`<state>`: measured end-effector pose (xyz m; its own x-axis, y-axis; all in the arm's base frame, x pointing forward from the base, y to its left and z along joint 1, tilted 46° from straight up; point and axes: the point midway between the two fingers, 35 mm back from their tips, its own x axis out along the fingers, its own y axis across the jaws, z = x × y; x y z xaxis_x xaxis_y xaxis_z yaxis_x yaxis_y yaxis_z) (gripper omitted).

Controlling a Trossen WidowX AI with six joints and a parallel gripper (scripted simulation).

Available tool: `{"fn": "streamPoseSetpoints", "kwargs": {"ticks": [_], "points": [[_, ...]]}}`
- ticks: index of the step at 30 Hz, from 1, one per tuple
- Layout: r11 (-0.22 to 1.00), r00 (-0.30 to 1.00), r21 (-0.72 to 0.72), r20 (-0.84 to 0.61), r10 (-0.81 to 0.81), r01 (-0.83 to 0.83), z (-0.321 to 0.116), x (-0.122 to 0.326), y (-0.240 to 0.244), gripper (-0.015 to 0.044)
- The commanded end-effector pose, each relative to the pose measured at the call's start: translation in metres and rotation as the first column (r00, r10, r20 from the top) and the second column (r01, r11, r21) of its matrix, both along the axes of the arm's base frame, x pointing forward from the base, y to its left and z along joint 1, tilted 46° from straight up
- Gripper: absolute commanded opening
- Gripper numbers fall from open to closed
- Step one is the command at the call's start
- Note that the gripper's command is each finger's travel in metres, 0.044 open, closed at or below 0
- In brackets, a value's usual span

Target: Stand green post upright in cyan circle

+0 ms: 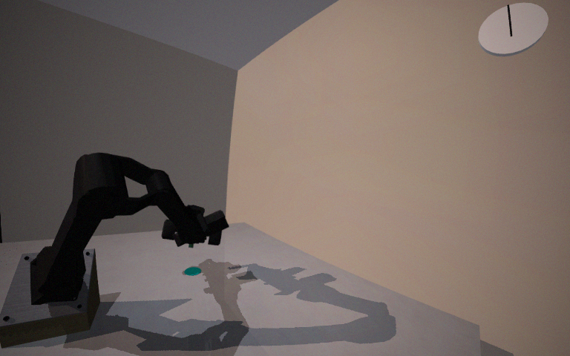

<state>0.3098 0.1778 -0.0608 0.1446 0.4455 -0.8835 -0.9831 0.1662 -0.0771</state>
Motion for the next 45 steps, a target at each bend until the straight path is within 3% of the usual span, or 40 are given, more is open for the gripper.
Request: {"fn": "streamPoseSetpoints", "kwargs": {"ticks": [1, 31, 45], "points": [[1.0, 1.0, 0.024, 0.012, 0.013, -0.013, 0.002, -0.003, -0.001, 0.0023], [0.977, 0.982, 0.185, 0.175, 0.072, -0.105, 0.024, -0.01, -0.008, 0.0023], [0.975, 0.98, 0.191, 0.184, 0.075, -0.11, 0.026, -0.011, -0.008, 0.0023]]}}
